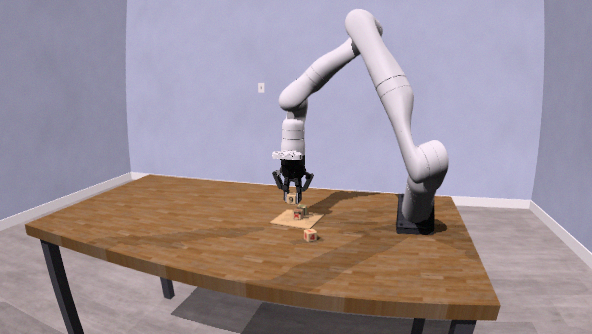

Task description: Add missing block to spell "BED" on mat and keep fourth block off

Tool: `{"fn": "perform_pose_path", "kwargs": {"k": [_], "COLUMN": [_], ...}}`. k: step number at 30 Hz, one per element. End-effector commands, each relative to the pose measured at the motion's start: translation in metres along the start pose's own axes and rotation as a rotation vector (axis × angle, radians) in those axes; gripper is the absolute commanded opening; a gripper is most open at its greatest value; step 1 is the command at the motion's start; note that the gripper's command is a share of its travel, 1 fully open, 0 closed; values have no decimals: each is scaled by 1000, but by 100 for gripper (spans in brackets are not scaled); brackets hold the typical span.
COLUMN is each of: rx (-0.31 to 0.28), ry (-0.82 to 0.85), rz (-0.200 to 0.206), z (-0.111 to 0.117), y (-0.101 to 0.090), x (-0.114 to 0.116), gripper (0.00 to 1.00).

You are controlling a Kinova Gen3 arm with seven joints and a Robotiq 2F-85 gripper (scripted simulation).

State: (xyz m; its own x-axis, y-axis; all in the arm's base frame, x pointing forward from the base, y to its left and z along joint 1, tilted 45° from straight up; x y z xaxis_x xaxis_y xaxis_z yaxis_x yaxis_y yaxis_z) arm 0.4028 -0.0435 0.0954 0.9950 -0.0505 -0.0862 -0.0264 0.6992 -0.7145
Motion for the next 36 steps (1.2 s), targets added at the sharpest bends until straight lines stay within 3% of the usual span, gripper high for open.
{"fn": "perform_pose_path", "kwargs": {"k": [1,15,36], "rx": [7,7,7], "ry": [-6,-6,-6], "rz": [16,16,16], "z": [3,4,4], "y": [17,62,65], "x": [-2,-3,-3], "gripper": [26,26,26]}}
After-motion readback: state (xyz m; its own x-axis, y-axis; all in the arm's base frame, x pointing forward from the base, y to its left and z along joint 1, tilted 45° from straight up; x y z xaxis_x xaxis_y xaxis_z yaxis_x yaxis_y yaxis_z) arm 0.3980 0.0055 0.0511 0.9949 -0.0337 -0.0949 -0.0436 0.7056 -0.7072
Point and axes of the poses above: the point where the finger pads meet when closed, its own y axis out along the fingers, its own x axis across the jaws, z = x × y, the point moved 9 cm from there along -y, back along the fingers, and after that the axes turned 4 degrees about y, right-handed, at the moved point
